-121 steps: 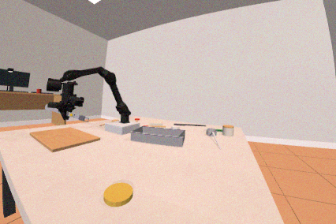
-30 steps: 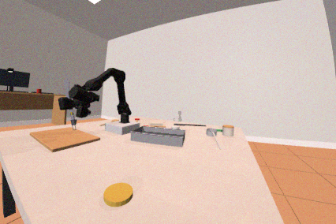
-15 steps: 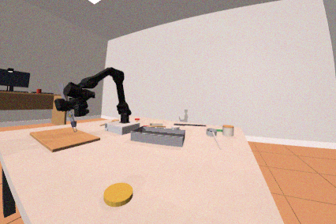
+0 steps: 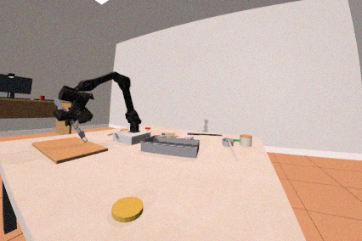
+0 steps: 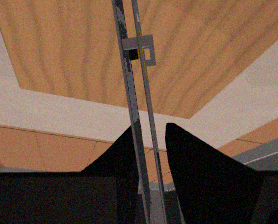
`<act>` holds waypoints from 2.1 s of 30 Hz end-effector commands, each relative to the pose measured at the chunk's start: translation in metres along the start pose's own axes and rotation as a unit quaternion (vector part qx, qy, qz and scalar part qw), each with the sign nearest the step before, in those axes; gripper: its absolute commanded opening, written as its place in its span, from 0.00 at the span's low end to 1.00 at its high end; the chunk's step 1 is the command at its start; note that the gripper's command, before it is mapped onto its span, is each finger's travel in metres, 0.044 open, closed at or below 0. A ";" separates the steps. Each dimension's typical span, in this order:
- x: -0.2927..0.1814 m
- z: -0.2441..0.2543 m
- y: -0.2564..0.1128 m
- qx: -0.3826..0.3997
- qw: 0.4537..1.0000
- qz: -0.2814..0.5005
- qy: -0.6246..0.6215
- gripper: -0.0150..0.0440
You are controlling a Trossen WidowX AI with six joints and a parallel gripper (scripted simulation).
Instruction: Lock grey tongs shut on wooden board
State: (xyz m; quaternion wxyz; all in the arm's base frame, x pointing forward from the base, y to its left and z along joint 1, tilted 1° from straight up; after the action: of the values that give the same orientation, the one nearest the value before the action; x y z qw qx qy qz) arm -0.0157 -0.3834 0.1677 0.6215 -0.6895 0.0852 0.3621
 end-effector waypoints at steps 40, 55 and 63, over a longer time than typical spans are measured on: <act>-0.032 0.006 0.032 -0.046 0.951 -0.305 -0.004 0.00; -0.018 0.004 0.052 -0.046 0.951 -0.305 -0.004 0.00; -0.010 0.003 0.062 -0.046 0.951 -0.305 -0.004 0.00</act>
State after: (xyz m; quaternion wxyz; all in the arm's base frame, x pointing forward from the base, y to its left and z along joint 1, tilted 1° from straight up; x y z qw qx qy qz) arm -0.0597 -0.3974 0.1302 0.6709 -0.7090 -0.1460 0.1610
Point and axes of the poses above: the point midway between the two fingers, 35 mm back from their tips, its own y axis out along the fingers, its own z axis across the jaws, x = y × z, the point moved 7 cm from there along -y, back along the fingers, and after that the axes turned 3 degrees about -y, right-handed, at the moved point
